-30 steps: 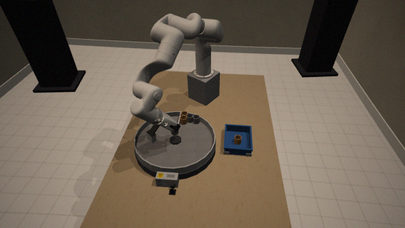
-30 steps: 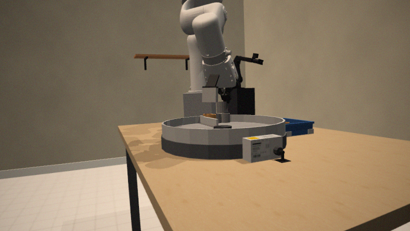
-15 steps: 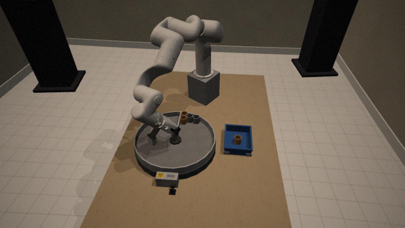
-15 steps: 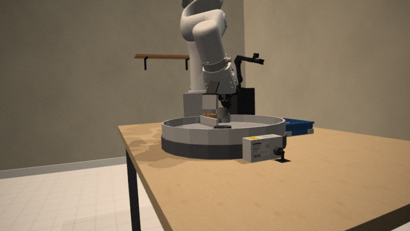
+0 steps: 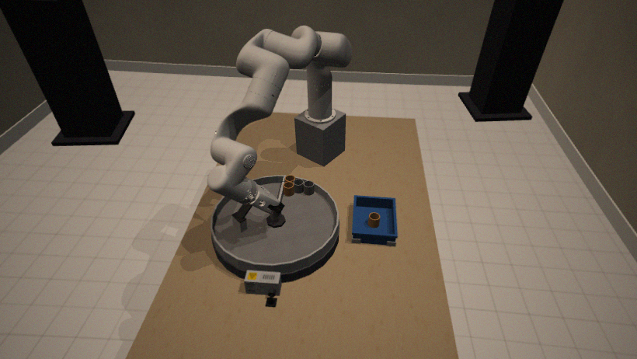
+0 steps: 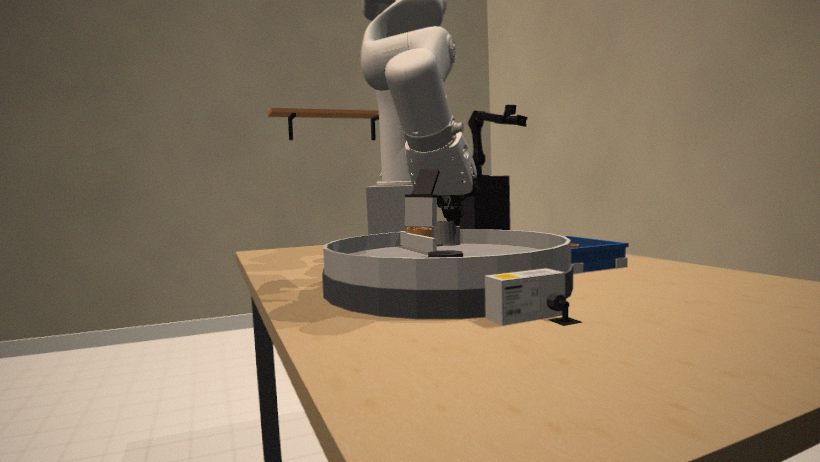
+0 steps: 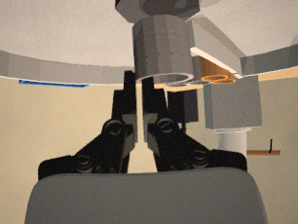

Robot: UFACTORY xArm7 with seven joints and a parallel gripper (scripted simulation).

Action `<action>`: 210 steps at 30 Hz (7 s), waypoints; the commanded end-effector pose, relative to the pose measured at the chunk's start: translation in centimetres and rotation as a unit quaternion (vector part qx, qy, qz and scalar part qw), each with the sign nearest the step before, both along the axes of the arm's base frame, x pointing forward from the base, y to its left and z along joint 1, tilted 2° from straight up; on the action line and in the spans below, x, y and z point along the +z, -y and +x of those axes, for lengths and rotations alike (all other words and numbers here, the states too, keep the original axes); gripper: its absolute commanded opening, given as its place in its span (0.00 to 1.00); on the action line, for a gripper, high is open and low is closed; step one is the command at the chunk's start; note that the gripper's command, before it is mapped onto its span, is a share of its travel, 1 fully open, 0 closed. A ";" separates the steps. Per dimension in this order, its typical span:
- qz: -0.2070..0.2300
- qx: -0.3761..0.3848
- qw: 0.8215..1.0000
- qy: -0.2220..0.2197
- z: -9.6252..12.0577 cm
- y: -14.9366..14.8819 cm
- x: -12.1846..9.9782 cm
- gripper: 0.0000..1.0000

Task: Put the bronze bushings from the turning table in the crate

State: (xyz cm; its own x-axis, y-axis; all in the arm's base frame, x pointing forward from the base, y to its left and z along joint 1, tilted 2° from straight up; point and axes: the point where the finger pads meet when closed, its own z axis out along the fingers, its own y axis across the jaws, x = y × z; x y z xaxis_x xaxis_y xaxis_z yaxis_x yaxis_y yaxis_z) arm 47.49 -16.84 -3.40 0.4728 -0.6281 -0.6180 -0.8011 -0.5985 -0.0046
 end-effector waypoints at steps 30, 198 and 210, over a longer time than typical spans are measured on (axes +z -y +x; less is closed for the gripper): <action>-0.001 0.000 1.000 0.002 0.2 0.1 -1.0 0.00; -0.001 0.000 1.000 0.002 -14.1 -4.3 1.2 0.11; -0.001 0.000 1.000 0.002 -14.1 -4.3 1.0 0.11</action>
State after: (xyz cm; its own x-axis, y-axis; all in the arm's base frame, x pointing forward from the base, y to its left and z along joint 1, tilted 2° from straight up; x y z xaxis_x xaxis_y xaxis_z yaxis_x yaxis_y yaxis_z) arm 33.24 -12.51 -2.35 0.4736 -0.6283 -0.6172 -0.8009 -0.5987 -0.0052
